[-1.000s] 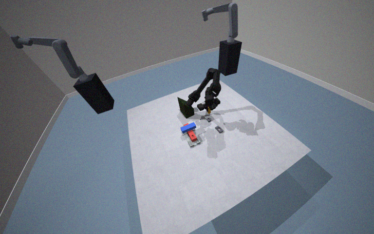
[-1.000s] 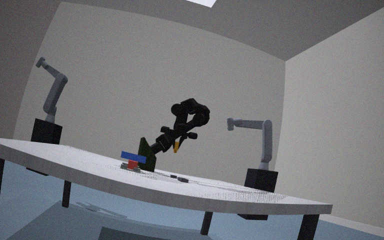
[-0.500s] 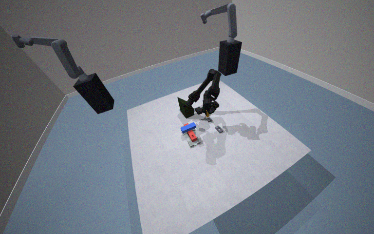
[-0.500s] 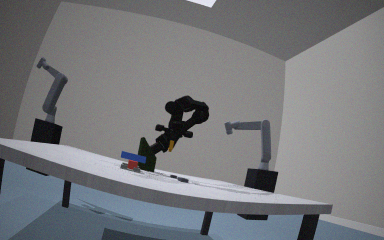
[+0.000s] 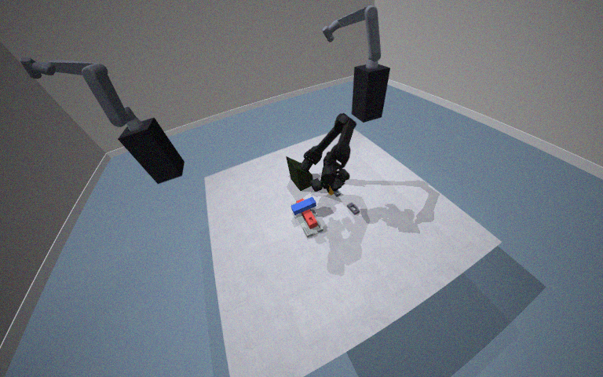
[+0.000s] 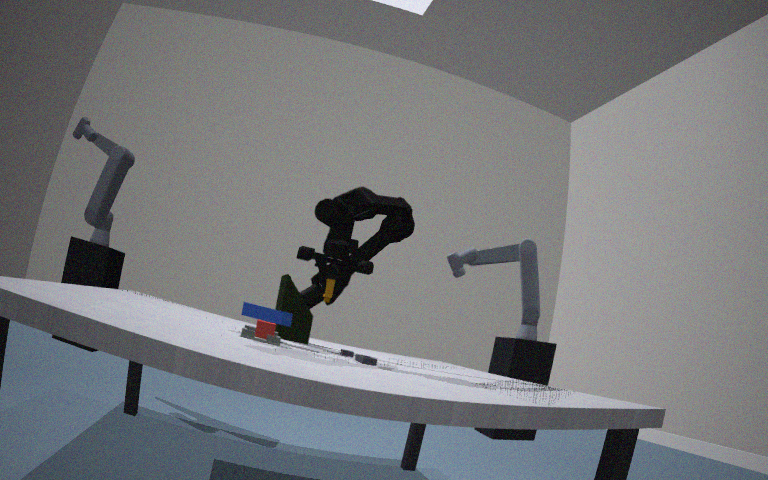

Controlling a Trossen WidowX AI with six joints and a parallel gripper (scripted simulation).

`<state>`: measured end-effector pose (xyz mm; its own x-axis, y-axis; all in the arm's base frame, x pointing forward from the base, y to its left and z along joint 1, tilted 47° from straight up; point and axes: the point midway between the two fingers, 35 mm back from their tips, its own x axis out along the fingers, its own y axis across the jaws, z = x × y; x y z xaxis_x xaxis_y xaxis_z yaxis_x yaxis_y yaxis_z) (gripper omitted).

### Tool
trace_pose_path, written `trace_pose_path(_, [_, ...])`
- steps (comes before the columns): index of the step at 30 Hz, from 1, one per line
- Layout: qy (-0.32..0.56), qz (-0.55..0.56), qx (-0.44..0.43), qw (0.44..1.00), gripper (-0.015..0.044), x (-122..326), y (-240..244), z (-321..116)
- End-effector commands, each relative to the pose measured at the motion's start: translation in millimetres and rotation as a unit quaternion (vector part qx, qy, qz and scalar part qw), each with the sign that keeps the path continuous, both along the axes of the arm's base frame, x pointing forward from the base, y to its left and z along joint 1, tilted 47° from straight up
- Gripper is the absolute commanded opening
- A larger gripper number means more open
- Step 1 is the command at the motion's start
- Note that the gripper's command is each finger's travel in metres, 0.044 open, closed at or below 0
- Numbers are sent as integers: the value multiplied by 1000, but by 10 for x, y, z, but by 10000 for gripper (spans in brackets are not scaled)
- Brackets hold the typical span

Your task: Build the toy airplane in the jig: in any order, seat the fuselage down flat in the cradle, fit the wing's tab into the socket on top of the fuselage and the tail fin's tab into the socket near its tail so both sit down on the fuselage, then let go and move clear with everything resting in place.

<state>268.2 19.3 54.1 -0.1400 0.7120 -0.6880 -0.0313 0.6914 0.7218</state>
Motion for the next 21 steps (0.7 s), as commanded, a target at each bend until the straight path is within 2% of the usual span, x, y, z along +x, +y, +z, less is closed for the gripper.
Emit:
trace_pose_path(1, [-3, 2, -4, 1000, 0, 69, -61, -92])
trace_pose_path(21, [-9, 7, -3, 1000, 0, 317, -296, -605])
